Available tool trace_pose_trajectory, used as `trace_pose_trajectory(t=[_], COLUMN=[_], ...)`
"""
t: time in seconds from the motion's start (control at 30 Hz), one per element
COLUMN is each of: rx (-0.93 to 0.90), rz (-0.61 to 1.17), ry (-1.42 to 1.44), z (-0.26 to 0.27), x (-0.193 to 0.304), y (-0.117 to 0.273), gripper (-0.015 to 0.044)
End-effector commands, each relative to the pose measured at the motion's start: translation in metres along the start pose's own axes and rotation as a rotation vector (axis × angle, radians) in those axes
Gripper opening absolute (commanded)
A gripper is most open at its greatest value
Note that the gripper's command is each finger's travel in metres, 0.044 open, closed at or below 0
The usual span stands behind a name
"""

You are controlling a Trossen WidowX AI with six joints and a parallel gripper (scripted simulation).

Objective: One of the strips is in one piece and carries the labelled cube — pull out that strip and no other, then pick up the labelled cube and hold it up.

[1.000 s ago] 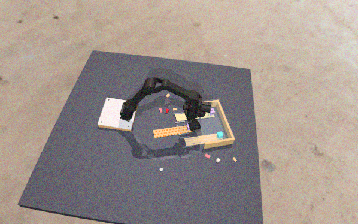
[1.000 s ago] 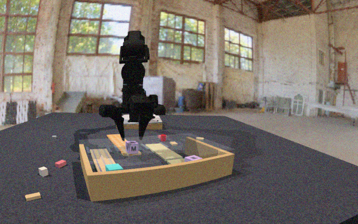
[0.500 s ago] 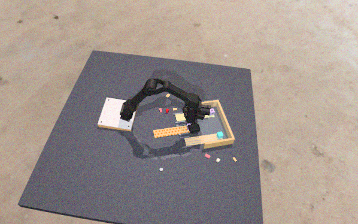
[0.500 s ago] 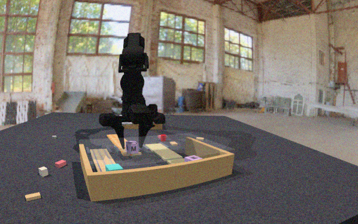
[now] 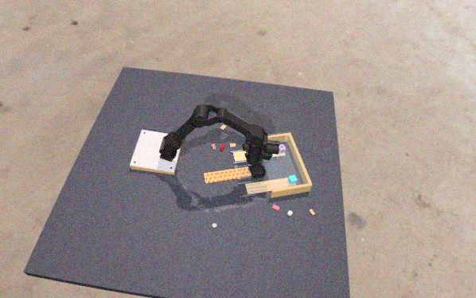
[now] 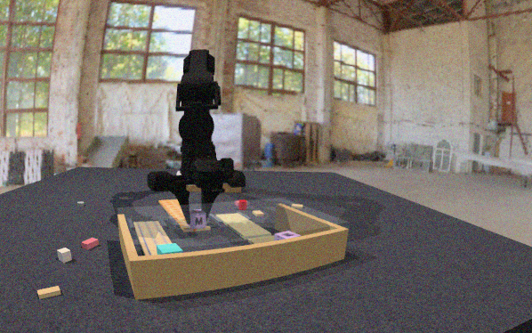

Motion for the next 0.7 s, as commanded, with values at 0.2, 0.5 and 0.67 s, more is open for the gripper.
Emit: trace_pose_trajectory(t=[0.2, 0.5, 0.67], rx=[0.0, 0.0, 0.0], rz=[0.001, 0.004, 0.005], ry=[0.001, 0.003, 0.003], z=[0.01, 0.03, 0.037], x=[0.012, 0.04, 0.048], y=[0.014, 0.037, 0.042], gripper=[0.0, 0.0, 0.0])
Point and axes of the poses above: the point midway between the two fingers, 35 mm back from their tips, its own y axis back along the fingers, its own z axis across the jaws, x = y × z, the point moved 6 cm from there along y, back along the fingers, and after that the axes turned 15 degrees about y, right-handed, at the moved point
